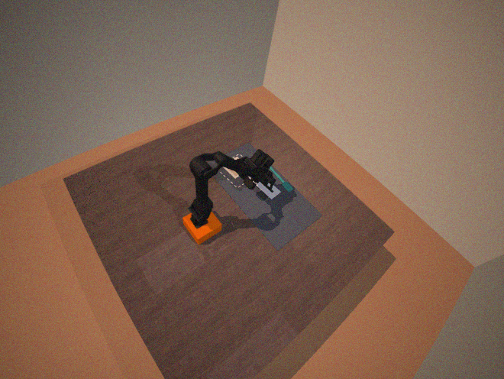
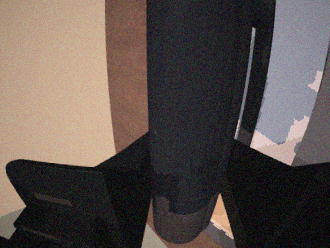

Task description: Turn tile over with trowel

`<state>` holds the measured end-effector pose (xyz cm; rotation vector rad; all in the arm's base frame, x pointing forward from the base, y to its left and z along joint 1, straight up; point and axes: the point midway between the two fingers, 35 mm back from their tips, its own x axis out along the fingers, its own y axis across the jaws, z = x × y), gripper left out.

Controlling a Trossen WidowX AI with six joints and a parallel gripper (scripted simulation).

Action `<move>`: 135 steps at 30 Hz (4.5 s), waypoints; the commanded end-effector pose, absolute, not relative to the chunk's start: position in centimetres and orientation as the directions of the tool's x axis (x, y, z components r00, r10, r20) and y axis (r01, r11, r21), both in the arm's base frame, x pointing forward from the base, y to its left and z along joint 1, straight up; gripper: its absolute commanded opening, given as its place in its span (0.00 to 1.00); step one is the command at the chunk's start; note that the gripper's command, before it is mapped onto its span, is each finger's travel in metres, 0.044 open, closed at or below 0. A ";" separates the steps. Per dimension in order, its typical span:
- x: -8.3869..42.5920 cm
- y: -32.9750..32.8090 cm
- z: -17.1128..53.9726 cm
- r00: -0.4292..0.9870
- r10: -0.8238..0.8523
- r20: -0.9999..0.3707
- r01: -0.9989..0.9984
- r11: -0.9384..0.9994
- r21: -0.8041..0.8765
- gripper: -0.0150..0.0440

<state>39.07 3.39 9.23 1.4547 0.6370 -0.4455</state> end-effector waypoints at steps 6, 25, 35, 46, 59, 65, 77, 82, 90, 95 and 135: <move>39.2 0.3 12.3 0.780 0.100 -0.617 0.611 0.088 0.787 0.25; 39.2 0.3 12.3 0.780 0.100 -0.617 0.611 0.088 0.787 0.25; 39.2 0.3 12.3 0.780 0.100 -0.617 0.611 0.088 0.787 0.25; 39.2 0.3 12.3 0.780 0.100 -0.617 0.611 0.088 0.787 0.25; 40.2 2.7 12.2 0.765 0.123 -0.632 0.624 0.102 0.775 0.25; 41.3 5.5 11.9 0.749 0.131 -0.649 0.641 0.103 0.761 0.25; 42.6 11.7 11.2 0.722 0.136 -0.679 0.669 0.113 0.734 0.25; 42.7 14.5 10.8 0.712 0.139 -0.689 0.677 0.125 0.725 0.25; 42.8 19.1 10.3 0.709 0.129 -0.693 0.684 0.114 0.721 0.25; 42.6 22.0 9.9 0.711 0.123 -0.692 0.684 0.107 0.722 0.25; 34.4 41.1 7.1 0.776 0.123 -0.618 0.616 0.060 0.785 0.25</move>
